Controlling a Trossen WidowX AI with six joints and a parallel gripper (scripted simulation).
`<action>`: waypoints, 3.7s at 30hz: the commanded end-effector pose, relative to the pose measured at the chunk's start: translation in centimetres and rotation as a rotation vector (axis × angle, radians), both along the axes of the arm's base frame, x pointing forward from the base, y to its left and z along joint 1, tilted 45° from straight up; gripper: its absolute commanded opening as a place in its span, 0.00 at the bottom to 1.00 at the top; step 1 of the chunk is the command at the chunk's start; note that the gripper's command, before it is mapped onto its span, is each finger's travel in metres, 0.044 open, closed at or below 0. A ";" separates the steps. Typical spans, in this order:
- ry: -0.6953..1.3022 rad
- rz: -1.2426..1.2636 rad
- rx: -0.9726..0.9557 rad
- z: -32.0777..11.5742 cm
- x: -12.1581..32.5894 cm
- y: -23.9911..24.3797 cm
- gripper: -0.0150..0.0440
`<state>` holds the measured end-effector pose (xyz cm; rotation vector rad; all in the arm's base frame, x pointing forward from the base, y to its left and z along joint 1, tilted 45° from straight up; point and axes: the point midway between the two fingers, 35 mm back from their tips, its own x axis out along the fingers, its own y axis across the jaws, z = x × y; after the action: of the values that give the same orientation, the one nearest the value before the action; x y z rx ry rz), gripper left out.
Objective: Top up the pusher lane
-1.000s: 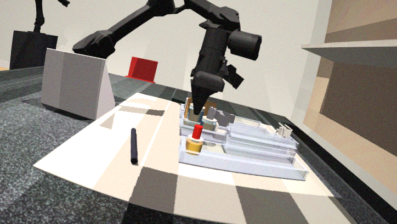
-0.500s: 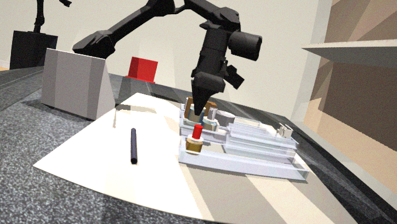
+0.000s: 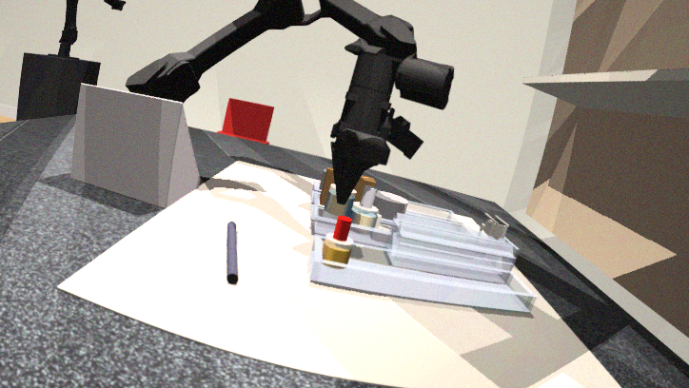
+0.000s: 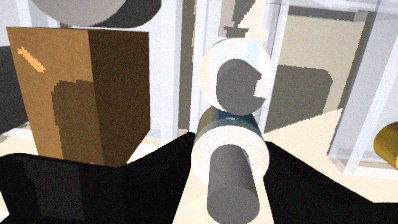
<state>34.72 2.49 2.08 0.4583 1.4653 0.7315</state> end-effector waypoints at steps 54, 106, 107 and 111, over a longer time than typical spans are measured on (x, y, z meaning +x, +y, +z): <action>-0.015 -0.003 0.015 -1.2 -0.2 1.4 0.25; -0.015 -0.003 0.014 -1.4 -0.9 1.2 0.52; -0.015 -0.003 0.014 -1.4 -0.9 1.2 0.57; -0.015 -0.003 0.014 -1.4 -0.9 1.2 0.71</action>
<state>33.79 3.67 0.69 0.4692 1.4476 0.7379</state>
